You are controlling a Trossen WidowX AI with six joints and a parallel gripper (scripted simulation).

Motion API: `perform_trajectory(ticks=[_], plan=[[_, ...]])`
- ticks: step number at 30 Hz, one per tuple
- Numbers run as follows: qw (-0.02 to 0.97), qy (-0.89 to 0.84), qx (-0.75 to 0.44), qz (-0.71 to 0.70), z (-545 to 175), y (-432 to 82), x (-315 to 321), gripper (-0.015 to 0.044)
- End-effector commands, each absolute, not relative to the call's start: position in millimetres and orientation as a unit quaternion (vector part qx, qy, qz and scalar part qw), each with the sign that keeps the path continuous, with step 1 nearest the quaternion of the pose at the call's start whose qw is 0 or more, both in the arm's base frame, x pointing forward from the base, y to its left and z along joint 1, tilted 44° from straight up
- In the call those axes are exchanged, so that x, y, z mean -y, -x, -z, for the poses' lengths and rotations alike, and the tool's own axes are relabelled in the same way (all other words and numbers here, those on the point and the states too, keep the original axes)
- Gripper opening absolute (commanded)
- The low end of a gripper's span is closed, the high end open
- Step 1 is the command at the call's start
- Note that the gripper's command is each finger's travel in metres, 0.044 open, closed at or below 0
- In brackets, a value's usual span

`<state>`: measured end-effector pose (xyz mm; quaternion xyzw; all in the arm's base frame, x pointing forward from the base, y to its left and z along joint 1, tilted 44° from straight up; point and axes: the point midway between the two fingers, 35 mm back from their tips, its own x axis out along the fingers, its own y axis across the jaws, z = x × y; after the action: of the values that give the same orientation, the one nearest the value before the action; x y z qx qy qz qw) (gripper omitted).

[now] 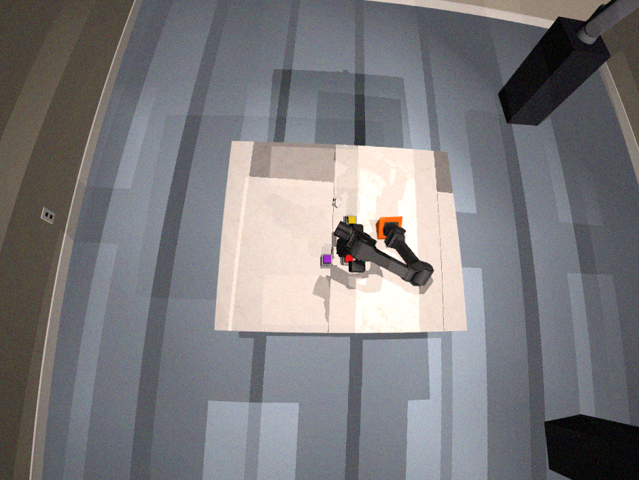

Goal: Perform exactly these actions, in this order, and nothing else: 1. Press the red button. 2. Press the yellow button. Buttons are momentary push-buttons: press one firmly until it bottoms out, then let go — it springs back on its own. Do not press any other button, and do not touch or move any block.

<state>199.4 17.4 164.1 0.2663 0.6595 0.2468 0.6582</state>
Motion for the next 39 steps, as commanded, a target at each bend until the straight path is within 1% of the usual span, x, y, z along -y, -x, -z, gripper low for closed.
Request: perform_trajectory(ticks=[1,5,12,13,39], plan=[[0.651,-0.273,-0.664,-0.248,-151,-199,-31,0.0321],[0.645,-0.277,-0.667,-0.25,-121,-198,-60,0.0216],[0.644,-0.277,-0.667,-0.25,-120,-197,-61,0.0033],[0.644,-0.277,-0.667,-0.25,-120,-197,-61,0.002],[0.645,-0.277,-0.667,-0.25,-98,-197,-82,0.002]])
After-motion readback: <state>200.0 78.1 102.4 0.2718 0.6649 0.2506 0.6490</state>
